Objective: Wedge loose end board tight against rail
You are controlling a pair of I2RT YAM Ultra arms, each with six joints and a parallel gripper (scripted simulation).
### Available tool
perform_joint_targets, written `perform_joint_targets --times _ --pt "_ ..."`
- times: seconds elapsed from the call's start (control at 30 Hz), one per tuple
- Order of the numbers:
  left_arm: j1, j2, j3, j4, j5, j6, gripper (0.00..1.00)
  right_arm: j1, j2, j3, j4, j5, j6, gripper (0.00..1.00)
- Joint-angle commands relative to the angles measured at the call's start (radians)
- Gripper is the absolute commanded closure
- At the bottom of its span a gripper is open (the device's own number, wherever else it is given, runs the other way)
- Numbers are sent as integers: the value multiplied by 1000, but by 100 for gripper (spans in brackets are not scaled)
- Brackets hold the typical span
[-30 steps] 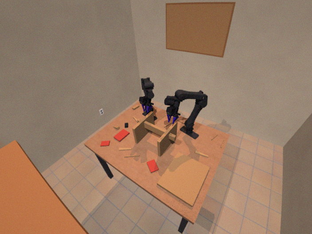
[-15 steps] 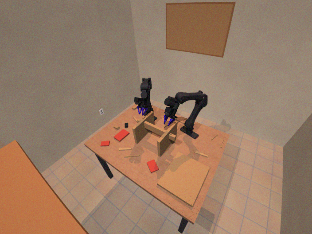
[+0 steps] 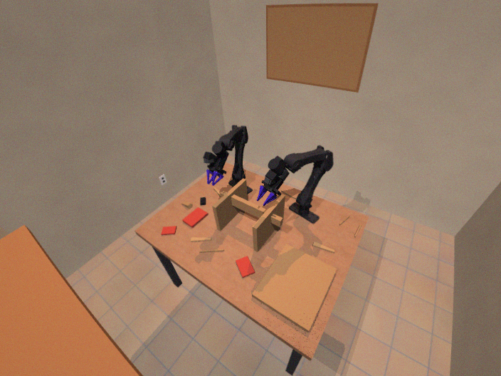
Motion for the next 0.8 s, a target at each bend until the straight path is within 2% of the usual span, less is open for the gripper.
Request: perform_joint_targets --times 0.0,0.77 --pt "35 -42 -37 162 30 71 60 -64 -46 -29 185 -34 -90 61" --pt "215 -102 -211 739 137 297 60 -452 -132 -231 763 -166 -385 61"
